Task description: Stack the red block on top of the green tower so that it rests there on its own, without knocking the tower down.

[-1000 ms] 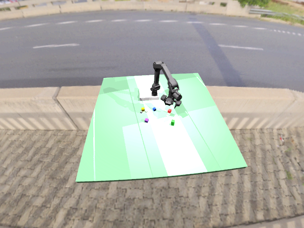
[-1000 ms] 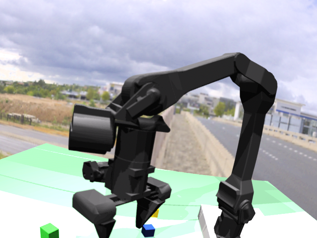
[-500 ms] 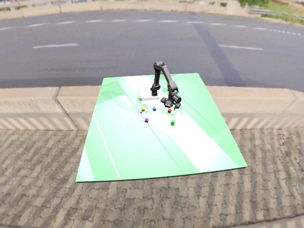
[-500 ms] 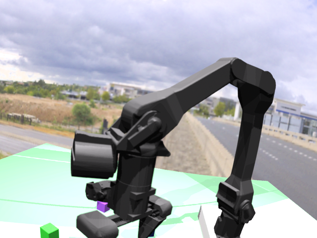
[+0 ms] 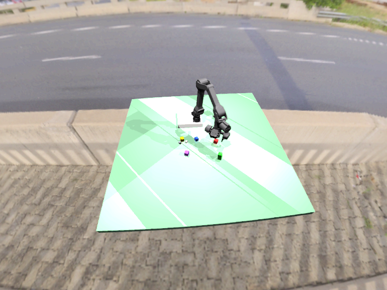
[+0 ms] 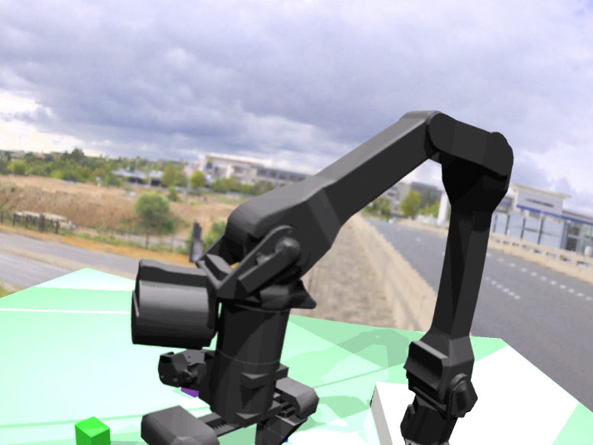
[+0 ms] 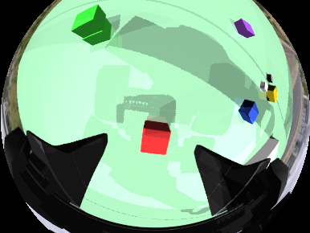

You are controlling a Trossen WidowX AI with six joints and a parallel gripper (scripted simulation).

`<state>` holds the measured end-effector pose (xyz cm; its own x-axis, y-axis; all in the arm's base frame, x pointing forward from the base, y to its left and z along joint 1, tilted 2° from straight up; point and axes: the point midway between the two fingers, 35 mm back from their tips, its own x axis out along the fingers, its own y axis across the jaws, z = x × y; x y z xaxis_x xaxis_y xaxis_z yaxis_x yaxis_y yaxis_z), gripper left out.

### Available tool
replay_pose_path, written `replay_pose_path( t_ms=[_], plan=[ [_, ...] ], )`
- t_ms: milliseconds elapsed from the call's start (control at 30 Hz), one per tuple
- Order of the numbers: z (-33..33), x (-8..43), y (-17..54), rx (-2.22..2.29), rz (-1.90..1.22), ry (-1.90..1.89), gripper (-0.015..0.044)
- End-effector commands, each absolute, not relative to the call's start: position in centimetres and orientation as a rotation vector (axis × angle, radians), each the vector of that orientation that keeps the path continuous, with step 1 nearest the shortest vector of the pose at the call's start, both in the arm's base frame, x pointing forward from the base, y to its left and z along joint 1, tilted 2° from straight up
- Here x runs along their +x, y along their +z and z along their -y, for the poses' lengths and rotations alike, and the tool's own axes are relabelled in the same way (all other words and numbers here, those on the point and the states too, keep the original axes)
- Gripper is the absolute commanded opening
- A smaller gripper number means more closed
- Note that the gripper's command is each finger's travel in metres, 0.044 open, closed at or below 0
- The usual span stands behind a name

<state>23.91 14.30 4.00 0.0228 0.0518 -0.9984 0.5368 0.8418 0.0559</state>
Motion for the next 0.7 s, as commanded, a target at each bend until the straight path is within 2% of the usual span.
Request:
replay_pose_path(
  t_ms=[0, 667],
  plan=[
    [-14.3, 23.7, 2.9, 0.488, -1.528, -0.411, 0.044],
    [-14.3, 23.6, 0.9, 0.488, -1.529, -0.411, 0.044]
  ],
)
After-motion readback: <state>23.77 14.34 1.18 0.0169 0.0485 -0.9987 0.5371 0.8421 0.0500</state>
